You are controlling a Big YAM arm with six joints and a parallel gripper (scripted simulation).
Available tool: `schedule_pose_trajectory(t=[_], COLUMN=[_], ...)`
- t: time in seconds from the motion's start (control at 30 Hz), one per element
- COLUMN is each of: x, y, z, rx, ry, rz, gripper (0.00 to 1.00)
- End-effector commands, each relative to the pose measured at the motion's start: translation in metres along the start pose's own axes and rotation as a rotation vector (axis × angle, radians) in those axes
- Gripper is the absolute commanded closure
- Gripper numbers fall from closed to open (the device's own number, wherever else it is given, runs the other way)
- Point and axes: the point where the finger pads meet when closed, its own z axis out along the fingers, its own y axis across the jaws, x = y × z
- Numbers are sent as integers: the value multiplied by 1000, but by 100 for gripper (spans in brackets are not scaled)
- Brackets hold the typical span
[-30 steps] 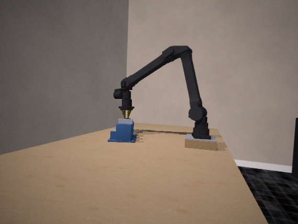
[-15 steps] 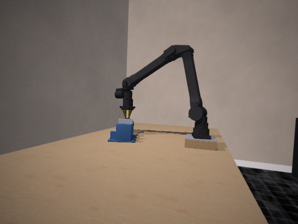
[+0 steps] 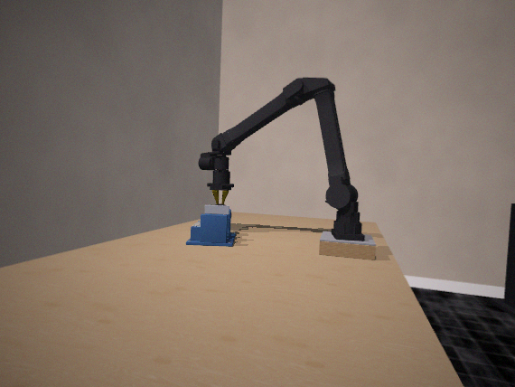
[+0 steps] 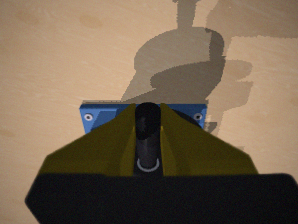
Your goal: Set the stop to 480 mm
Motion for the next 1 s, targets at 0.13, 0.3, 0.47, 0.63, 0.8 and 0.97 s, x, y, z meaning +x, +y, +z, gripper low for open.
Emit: schedule_pose_trajectory(t=[0.13, 0.3, 0.47, 0.63, 0.8, 0.97], x=[-7, -7, -7, -4, -6, -5], y=[18, 18, 18, 7, -12, -19], z=[-18, -18, -18, -18, -21, -22], rx=[-42, -42, -42, -35, -25, -22], ry=[-28, -28, -28, -24, -19, -18], rz=[1, 1, 1, 1, 1, 1], gripper=[94, 94, 94, 94, 94, 94])
